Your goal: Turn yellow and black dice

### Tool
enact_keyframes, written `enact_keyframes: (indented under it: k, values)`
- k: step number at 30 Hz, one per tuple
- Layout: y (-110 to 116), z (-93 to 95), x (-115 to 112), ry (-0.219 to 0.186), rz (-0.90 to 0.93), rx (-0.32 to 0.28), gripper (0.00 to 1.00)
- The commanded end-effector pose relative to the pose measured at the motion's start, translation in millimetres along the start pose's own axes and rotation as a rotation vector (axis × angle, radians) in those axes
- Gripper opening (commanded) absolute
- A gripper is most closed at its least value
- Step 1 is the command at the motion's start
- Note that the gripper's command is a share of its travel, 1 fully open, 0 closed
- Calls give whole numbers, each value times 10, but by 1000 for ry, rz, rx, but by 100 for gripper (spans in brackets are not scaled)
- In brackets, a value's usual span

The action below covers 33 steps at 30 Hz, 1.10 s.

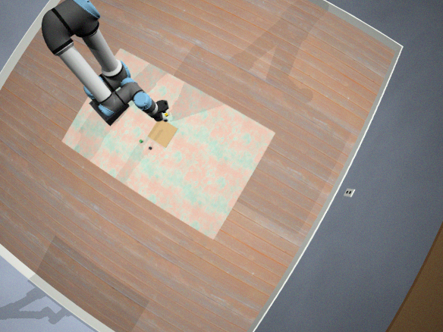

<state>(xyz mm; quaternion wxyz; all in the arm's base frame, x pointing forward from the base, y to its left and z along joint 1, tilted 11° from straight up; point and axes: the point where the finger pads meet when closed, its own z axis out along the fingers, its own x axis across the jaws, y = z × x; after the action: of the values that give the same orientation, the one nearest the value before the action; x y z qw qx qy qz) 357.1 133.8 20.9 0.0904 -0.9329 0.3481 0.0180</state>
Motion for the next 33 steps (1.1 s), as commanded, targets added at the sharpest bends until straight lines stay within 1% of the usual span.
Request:
enact_keyframes:
  k: [1,12,33]
  values:
    - [-103,-6,-42,2,5,2,100]
    - [-160,-6,-77,2,5,2,100]
    - [-163,-6,-79,2,5,2,100]
